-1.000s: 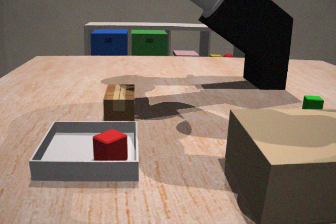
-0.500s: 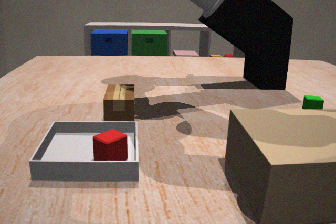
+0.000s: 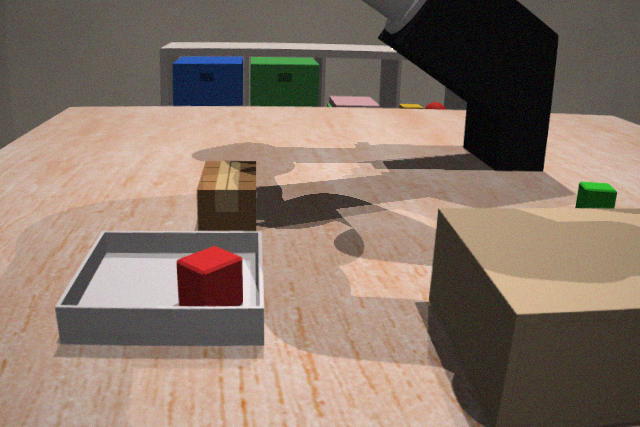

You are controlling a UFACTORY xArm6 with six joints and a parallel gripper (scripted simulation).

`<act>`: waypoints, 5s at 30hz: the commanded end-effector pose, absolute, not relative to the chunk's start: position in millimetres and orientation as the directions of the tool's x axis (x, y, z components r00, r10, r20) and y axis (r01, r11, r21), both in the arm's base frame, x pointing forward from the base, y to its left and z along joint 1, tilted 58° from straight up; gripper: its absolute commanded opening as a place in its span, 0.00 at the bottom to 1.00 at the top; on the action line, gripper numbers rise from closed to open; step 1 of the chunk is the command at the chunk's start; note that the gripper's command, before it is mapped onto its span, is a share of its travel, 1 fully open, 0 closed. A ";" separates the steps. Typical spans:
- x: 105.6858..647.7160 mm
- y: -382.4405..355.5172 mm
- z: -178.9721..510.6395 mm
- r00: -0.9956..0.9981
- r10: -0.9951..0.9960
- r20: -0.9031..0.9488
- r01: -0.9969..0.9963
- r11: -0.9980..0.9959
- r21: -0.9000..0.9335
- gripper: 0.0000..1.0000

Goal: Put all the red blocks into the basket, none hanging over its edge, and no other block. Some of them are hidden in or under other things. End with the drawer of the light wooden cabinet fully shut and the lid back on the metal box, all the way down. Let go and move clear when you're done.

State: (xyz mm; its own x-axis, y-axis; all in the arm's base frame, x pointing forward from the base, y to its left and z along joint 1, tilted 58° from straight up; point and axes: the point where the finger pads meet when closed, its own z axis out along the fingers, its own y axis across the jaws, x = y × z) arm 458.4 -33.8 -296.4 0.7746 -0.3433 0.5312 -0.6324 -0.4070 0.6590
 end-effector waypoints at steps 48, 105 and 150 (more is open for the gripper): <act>460.9 77.4 -226.3 0.774 -0.343 0.533 -0.634 -0.410 0.656 0.00; 491.6 -201.2 212.3 -0.713 -0.371 0.595 -0.701 0.384 -0.601 0.00; 485.8 -231.3 249.7 -0.713 -0.371 0.595 -0.701 0.384 -0.600 0.00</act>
